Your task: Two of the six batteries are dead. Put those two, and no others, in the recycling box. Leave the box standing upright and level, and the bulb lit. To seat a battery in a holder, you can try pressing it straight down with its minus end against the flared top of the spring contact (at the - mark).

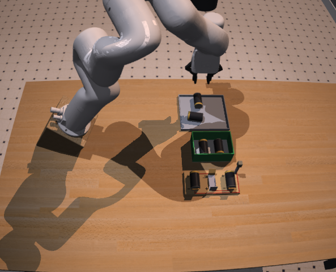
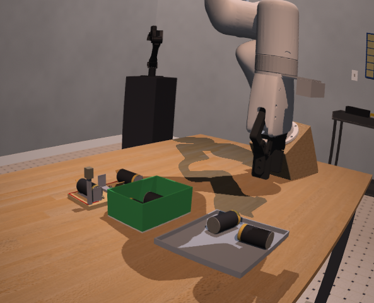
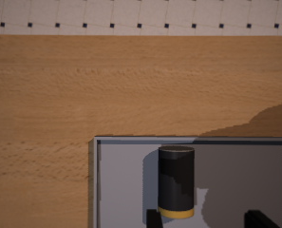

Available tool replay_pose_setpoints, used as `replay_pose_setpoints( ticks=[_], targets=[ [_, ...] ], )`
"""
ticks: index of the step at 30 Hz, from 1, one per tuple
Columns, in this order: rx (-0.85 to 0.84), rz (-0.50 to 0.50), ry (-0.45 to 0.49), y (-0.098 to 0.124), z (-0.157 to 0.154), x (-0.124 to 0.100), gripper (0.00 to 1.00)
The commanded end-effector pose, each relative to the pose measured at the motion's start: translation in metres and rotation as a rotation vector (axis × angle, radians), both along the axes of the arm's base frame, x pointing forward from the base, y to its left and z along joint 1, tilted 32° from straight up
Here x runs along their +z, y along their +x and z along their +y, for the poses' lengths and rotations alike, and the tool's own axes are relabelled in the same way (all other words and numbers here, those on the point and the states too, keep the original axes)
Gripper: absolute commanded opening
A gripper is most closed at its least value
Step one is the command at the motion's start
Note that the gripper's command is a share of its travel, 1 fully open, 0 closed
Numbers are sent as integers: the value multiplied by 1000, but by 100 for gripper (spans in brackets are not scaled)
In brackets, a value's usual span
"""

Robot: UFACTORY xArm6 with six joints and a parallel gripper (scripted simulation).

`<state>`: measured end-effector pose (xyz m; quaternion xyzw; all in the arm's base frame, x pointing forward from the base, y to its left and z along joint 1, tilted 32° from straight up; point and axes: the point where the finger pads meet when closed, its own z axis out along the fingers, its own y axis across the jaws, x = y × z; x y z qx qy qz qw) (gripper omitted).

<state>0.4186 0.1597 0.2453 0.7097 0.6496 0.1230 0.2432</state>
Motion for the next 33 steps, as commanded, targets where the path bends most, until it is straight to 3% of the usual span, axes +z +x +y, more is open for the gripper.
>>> replay_pose_setpoints(
  ticks=[1, 5, 9, 11, 14, 33],
  targets=[
    [1, -3, 2, 1, 1, 2, 51],
    [1, -3, 2, 3, 0, -2, 51],
    [1, -3, 2, 27, -9, -44, 51],
    [1, -3, 2, 27, -9, -44, 51],
    [1, -3, 2, 39, -14, -64, 51],
    [1, -3, 2, 40, -13, -64, 51]
  ],
)
